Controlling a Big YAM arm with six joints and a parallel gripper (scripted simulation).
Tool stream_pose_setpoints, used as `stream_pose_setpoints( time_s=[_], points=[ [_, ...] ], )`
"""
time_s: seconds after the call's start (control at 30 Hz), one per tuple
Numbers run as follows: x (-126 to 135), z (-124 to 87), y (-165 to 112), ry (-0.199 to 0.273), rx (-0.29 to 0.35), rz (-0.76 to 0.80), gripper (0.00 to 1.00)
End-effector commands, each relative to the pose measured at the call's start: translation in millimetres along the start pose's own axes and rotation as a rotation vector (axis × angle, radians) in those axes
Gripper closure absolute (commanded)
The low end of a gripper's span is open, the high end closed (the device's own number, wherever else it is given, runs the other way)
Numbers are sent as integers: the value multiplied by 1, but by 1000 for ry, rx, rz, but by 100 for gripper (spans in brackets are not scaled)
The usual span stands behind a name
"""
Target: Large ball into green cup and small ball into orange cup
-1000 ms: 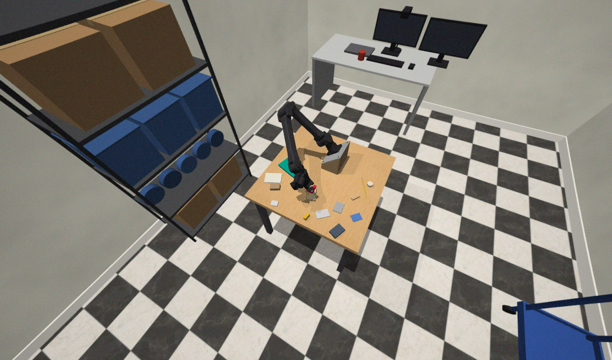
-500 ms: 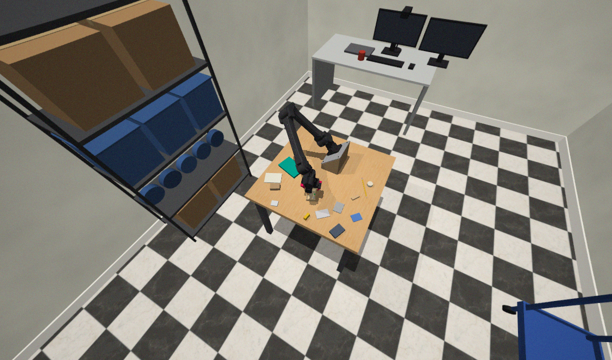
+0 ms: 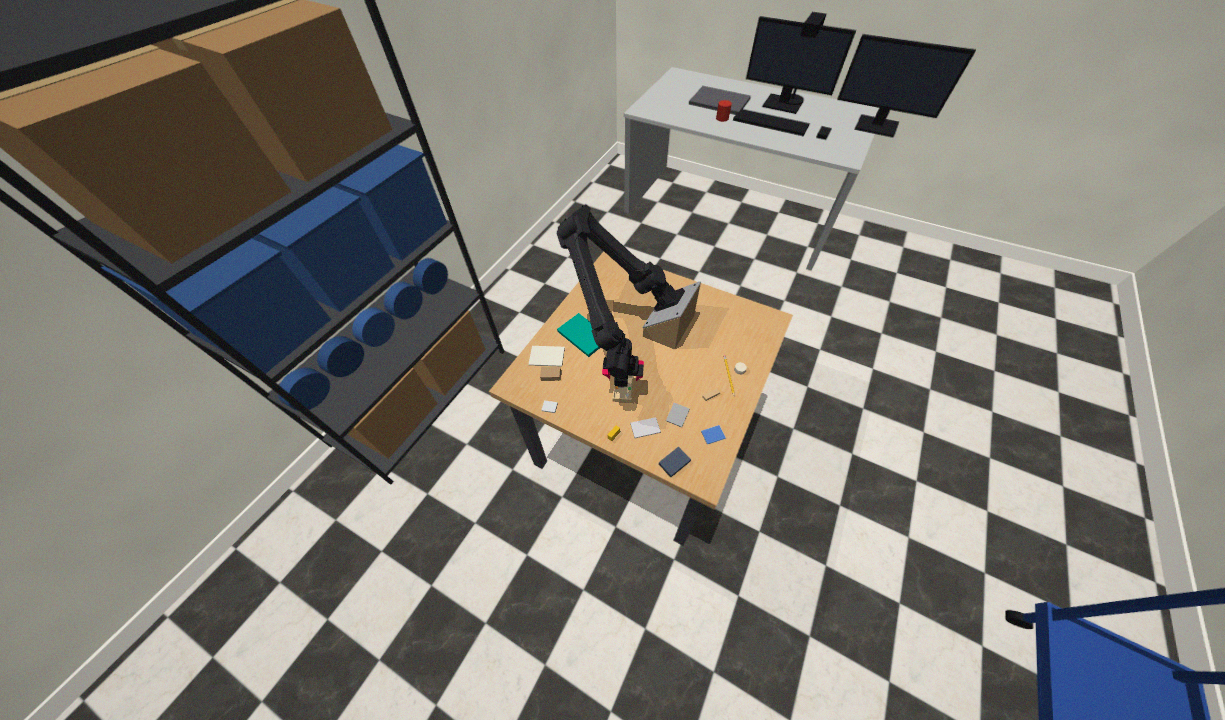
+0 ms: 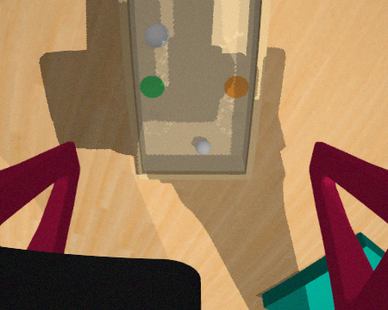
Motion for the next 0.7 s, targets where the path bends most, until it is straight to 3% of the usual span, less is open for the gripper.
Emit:
stream_pose_setpoints(
  time_s=[0.0,0.07,0.1,0.67],
  points=[
    [3,-13,9,-2,-50,3,0],
    [3,-13,9,-2,-50,3,0],
    [3,-13,9,-2,-50,3,13],
    [3,-13,9,-2,-50,3,13]
  ],
)
Point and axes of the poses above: the point where the finger pads meet when closed, its own z axis out along the fingers, its own x axis across the jaws, y = z × x, the point moved 9 cm from there along -z, back along the fingers, and after that the axes turned 13 degrees about z, right-handed, at the moved point
